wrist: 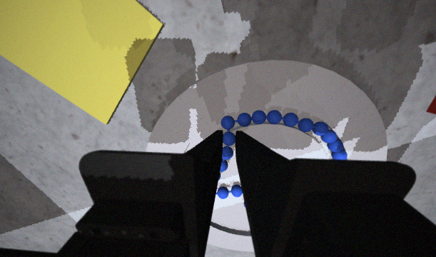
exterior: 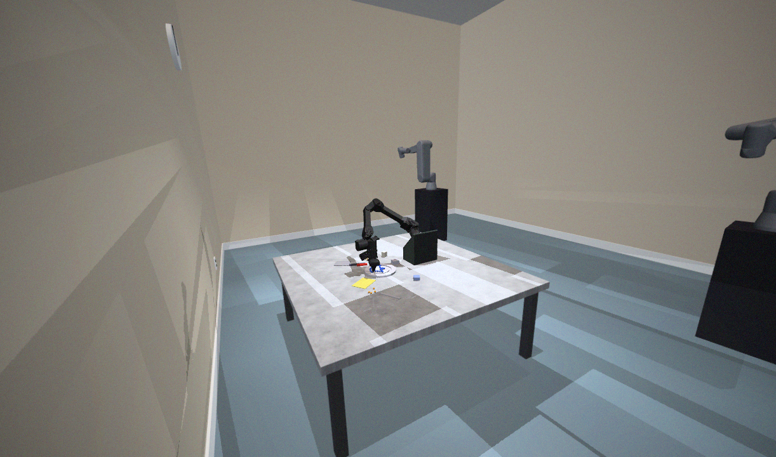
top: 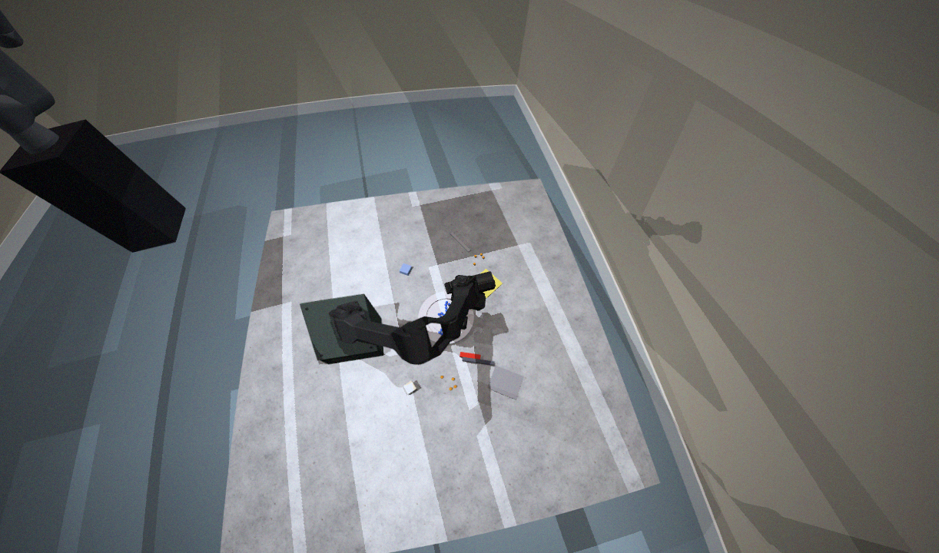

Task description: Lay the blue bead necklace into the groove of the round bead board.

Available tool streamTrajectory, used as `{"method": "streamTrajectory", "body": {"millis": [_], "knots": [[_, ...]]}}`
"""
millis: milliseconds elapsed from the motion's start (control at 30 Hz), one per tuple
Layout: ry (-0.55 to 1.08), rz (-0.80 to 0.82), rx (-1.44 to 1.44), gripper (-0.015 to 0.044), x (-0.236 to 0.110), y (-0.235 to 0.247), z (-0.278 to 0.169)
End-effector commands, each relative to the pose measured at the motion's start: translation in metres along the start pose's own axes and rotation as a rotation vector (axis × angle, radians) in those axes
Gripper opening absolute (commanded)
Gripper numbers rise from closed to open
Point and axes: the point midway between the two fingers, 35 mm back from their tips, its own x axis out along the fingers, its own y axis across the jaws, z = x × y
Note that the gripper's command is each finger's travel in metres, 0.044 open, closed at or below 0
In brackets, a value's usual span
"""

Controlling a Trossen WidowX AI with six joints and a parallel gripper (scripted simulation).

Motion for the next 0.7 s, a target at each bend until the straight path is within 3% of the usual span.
{"method": "streamTrajectory", "body": {"millis": [0, 667], "knots": [[0.000, 0.000, 0.001, 0.0000, 0.000, 0.000, 0.000], [0.002, -0.003, -0.006, 0.0000, -0.006, 0.011, 0.002]]}}
